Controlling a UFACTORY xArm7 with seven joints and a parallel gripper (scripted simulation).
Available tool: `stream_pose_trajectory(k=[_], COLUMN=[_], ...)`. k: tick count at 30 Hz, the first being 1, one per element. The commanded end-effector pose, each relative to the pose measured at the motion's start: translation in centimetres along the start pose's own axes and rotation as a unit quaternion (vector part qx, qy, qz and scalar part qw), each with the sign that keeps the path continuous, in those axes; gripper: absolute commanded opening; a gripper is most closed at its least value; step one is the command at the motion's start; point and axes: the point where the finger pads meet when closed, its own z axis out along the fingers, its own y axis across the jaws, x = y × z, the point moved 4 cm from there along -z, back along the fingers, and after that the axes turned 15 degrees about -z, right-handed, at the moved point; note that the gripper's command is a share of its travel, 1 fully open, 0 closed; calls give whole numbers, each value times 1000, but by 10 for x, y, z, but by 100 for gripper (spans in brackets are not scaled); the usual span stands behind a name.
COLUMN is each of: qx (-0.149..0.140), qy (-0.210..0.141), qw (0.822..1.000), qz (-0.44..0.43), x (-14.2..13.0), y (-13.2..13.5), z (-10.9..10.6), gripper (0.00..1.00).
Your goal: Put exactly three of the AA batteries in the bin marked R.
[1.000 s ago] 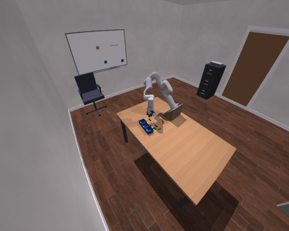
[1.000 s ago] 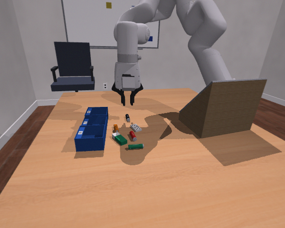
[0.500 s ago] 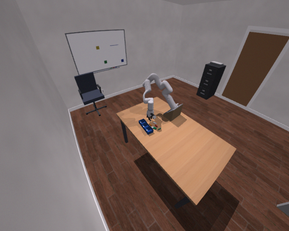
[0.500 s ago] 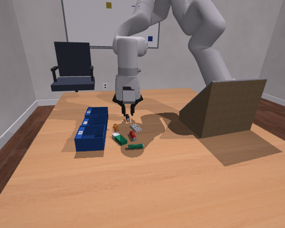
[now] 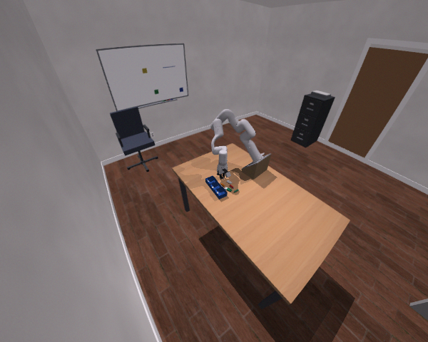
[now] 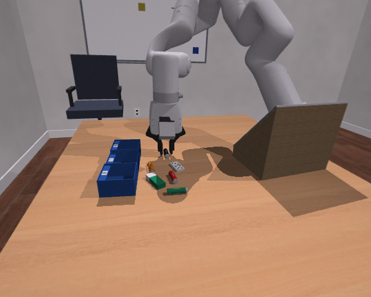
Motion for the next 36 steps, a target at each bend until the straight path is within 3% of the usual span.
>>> stream_pose_trajectory(k=[1, 17, 18, 36], qx=[-2, -2, -2, -2], qy=[0, 0, 0, 0], qw=[1000, 1000, 1000, 1000], qz=[0, 0, 0, 0], x=[0, 0, 0, 0], y=[1, 0, 0, 0], z=[4, 5, 5, 6], gripper=[28, 28, 0, 0])
